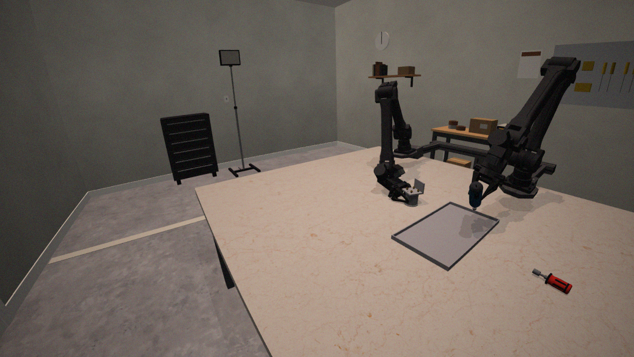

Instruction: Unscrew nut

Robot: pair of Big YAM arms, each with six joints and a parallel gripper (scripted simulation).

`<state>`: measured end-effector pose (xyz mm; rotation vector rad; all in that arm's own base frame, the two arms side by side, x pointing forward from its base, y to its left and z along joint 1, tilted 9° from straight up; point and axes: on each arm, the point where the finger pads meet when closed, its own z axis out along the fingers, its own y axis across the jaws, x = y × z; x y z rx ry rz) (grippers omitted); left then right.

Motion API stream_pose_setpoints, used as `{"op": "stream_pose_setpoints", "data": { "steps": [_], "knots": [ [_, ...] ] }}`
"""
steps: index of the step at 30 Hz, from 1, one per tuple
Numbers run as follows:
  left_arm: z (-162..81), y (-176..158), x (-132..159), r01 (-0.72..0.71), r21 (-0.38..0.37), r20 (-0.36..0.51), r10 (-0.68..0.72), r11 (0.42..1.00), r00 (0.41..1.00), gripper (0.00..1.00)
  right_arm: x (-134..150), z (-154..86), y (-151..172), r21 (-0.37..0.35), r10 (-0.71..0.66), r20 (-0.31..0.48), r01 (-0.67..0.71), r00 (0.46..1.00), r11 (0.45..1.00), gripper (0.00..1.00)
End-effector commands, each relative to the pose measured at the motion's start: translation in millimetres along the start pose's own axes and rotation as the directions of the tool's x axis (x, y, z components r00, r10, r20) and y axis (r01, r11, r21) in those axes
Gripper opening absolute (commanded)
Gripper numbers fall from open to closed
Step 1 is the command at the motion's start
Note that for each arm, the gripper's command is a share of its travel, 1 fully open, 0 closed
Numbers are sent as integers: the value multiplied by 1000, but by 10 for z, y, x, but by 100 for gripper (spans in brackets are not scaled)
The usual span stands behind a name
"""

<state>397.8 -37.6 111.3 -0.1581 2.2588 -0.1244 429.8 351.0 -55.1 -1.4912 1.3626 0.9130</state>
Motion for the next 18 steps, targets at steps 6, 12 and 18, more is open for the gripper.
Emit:
{"op": "stream_pose_setpoints", "data": {
  "steps": [6,12,18],
  "knots": [
    [31,328,-463,133,-69,12,-133,989,991,42,-78,16,-64,8,-22,12,22,1000,1000,59],
    [40,314,-523,143,-65,23,-141,988,990,42,-78,16,-64,8,-22,12,22,1000,1000,59],
    [7,652,-442,217,-140,-26,-223,966,974,42,-78,16,-64,8,-22,12,22,1000,1000,59]
  ]
}}
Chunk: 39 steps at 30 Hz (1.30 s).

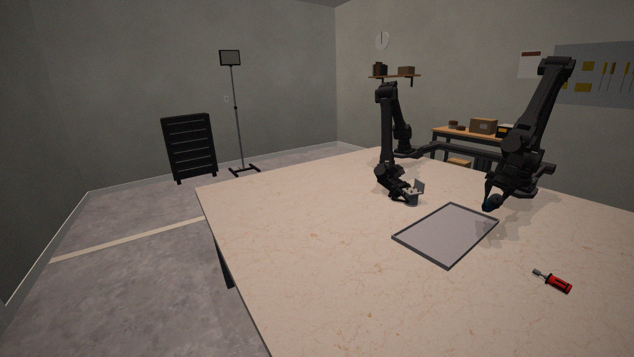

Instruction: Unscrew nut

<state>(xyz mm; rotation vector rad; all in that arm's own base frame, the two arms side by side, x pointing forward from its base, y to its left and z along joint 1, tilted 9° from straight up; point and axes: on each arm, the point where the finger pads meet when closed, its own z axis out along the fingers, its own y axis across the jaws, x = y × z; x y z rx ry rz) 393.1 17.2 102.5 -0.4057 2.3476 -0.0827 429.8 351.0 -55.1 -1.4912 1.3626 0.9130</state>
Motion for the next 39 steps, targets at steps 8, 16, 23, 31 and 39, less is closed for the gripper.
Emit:
{"op": "stream_pose_setpoints", "data": {
  "steps": [8,16,23,31,39],
  "knots": [
    [-29,344,-480,156,-72,6,-156,985,988,42,-78,16,-64,8,-22,12,22,1000,1000,59],
    [-56,524,-474,210,-109,-14,-213,972,977,42,-78,16,-64,8,-22,12,22,1000,1000,59],
    [-101,834,-461,299,-174,-46,-311,938,949,42,-78,16,-64,8,-22,12,22,1000,1000,59],
    [-134,966,-447,336,-204,-55,-354,919,934,42,-78,16,-64,8,-22,12,22,1000,1000,59],
    [-237,1298,-399,432,-277,-76,-468,858,881,42,-78,16,-64,8,-22,12,22,1000,1000,59]
  ]
}}
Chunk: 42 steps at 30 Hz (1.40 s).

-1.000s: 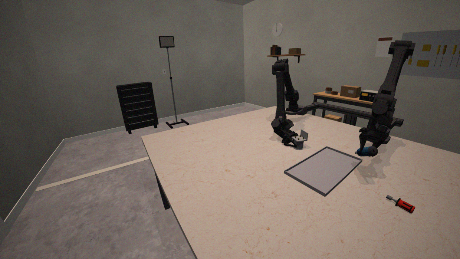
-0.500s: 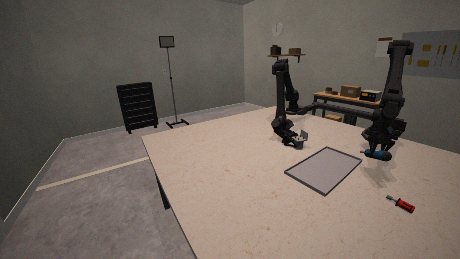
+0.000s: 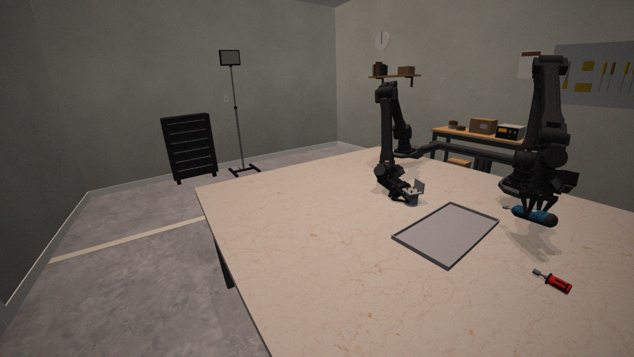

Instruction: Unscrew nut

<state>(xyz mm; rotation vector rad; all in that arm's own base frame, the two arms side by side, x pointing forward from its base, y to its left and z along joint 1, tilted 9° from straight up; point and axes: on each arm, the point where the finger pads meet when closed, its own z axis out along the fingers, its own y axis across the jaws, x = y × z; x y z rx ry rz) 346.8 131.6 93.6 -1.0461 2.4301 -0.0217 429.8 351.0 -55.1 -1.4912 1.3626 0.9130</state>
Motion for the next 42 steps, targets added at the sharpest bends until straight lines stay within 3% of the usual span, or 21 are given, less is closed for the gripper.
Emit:
{"op": "stream_pose_setpoints", "data": {
  "steps": [1,7,19,24,36,41,42],
  "knots": [
    [-130,-32,-407,79,2,31,-79,997,996,42,-78,16,-64,8,-22,12,22,1000,1000,59],
    [-131,-68,-383,74,2,20,-74,997,997,42,-78,16,-64,8,-22,12,22,1000,1000,59],
    [-225,517,-474,273,-103,-38,-278,956,960,42,-78,16,-64,8,-22,12,22,1000,1000,59],
    [-219,442,-451,255,-96,-44,-260,962,965,42,-78,16,-64,8,-22,12,22,1000,1000,59],
    [-377,998,-466,441,-201,-81,-464,875,882,42,-78,16,-64,8,-22,12,22,1000,1000,59],
    [-367,924,-452,424,-196,-88,-446,884,891,42,-78,16,-64,8,-22,12,22,1000,1000,59],
    [-401,1034,-464,455,-209,-81,-479,866,874,42,-78,16,-64,8,-22,12,22,1000,1000,59]
  ]
}}
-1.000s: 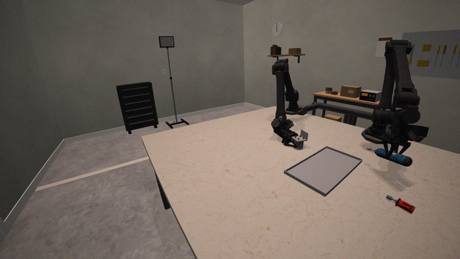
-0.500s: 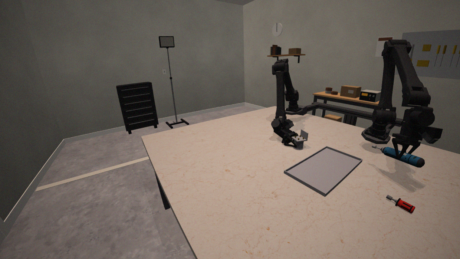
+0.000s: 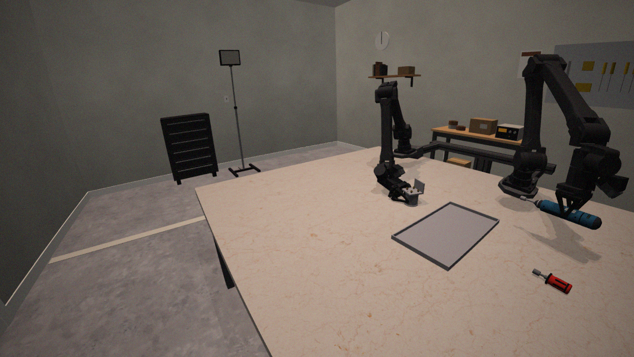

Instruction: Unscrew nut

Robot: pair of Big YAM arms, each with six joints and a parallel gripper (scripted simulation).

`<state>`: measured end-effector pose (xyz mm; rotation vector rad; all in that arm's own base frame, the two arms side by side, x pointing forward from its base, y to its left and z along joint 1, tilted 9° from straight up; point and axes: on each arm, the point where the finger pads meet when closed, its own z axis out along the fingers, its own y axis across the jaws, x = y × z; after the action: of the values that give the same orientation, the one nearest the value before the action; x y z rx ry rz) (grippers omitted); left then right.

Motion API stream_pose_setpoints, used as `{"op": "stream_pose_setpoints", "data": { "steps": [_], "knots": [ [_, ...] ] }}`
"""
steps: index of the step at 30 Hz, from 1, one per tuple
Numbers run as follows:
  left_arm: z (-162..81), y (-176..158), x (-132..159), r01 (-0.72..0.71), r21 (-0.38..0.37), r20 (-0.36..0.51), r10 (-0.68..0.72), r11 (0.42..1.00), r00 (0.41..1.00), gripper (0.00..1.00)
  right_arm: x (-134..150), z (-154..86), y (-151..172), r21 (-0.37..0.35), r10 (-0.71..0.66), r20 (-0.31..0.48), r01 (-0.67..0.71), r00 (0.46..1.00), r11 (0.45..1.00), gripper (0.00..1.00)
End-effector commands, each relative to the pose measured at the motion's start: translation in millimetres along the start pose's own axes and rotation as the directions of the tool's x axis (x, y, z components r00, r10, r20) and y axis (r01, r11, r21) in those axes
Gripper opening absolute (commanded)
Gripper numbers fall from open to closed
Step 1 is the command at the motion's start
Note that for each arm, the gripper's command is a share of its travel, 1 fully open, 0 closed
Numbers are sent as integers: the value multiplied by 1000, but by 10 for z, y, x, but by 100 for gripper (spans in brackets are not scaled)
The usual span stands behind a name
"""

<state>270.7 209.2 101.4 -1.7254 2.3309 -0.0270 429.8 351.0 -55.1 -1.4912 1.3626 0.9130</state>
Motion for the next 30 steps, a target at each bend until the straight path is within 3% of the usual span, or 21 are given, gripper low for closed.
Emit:
{"op": "stream_pose_setpoints", "data": {
  "steps": [1,11,30],
  "knots": [
    [-204,-84,-291,61,16,28,-61,998,998,42,-78,16,-64,8,-22,12,22,1000,1000,59],
    [-303,299,-382,224,-50,-32,-226,973,974,42,-78,16,-64,8,-22,12,22,1000,1000,59],
    [-326,213,-399,210,-45,-30,-212,977,977,42,-78,16,-64,8,-22,12,22,1000,1000,59]
  ]
}}
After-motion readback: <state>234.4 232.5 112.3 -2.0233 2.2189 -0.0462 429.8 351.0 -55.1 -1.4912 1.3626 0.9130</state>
